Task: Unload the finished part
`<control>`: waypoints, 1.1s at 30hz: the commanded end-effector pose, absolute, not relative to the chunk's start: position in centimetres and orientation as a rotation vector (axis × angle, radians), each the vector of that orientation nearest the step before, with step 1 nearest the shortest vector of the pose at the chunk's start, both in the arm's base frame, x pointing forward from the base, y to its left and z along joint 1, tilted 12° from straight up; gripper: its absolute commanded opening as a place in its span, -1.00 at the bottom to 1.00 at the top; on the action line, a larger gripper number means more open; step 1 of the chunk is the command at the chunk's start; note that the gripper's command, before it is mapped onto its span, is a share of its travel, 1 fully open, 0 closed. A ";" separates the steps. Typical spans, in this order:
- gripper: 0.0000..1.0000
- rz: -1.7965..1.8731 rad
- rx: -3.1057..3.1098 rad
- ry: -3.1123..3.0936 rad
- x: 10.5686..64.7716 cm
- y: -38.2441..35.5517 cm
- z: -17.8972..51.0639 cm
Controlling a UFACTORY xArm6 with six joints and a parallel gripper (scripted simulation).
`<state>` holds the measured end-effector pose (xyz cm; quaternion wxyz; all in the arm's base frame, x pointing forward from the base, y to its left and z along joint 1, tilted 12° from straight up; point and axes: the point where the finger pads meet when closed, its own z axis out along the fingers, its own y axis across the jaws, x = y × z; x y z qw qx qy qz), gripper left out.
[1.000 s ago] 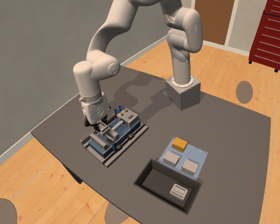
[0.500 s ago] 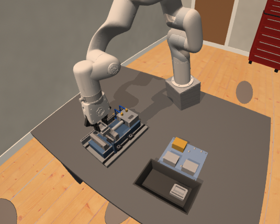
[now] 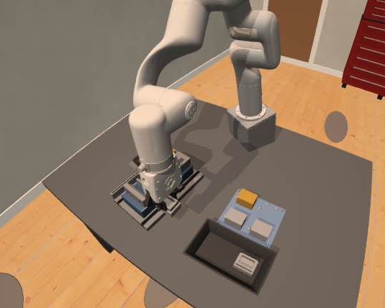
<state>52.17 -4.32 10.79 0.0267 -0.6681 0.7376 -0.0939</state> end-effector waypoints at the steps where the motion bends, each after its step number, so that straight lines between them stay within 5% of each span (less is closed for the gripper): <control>1: -1.00 -0.299 -2.080 2.267 53.0 -0.2 10.6; 10: -1.00 -0.315 -2.123 2.227 53.0 10.1 9.7; 33: -1.00 -0.318 -2.129 2.222 52.8 11.4 9.5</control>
